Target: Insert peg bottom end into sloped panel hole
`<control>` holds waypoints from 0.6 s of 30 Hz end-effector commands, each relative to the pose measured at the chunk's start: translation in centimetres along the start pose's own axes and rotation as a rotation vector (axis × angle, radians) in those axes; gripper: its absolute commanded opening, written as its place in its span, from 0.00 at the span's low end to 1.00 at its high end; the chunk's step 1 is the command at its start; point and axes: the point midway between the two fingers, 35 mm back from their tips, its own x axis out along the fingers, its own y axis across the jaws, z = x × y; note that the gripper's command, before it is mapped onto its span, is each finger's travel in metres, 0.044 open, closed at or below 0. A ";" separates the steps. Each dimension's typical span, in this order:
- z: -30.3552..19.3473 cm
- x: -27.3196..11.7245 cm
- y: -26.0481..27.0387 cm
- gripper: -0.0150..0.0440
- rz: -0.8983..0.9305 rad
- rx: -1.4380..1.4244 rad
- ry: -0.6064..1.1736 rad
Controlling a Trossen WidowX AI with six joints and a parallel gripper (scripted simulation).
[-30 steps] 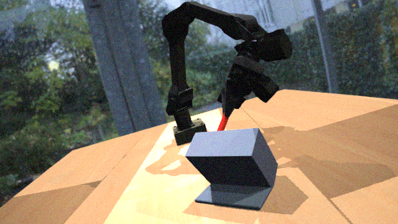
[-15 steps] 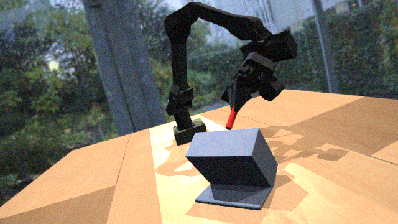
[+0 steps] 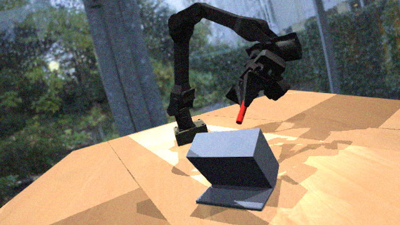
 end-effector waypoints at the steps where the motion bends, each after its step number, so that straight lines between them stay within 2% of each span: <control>1: 0.4 -0.6 -0.1 0.25 -0.029 -0.030 0.007; 18: 0.9 0.5 -0.4 0.25 -0.055 -0.055 0.009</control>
